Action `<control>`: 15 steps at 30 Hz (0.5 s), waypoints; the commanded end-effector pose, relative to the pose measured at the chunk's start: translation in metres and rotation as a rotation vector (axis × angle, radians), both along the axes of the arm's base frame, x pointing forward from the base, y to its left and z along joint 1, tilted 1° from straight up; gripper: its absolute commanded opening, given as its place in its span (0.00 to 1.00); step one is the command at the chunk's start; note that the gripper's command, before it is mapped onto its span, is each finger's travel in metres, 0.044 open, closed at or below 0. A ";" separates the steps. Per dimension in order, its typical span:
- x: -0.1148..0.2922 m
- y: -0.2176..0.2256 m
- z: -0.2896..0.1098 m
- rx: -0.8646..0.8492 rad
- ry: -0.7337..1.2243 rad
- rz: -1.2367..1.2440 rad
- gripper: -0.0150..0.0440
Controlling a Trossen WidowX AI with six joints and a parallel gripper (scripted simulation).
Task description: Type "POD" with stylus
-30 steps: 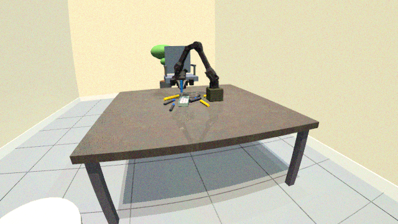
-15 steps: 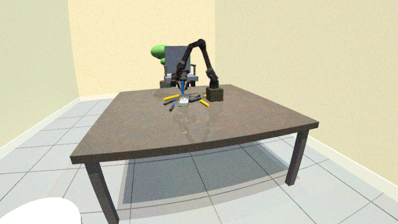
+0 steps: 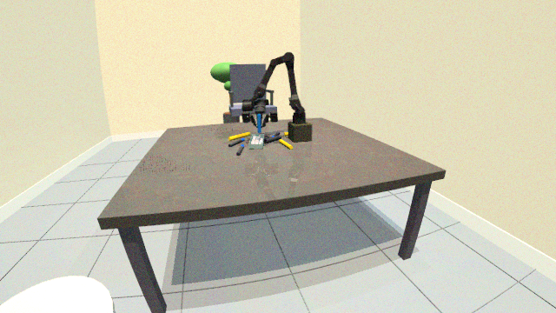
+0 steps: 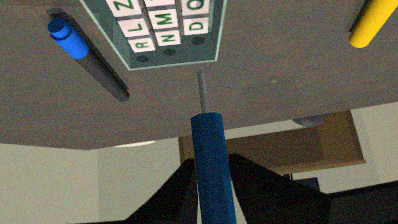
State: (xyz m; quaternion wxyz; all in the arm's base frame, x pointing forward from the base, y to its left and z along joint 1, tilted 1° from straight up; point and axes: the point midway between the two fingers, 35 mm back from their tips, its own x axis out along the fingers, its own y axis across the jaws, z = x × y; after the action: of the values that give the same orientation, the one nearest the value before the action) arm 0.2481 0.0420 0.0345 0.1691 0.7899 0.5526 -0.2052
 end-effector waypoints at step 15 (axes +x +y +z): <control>-0.001 0.003 -0.019 0.005 -0.001 -0.001 0.34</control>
State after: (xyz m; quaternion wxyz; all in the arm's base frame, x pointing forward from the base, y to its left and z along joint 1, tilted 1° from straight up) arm 0.2477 0.0439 0.0188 0.1734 0.7906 0.5517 -0.2013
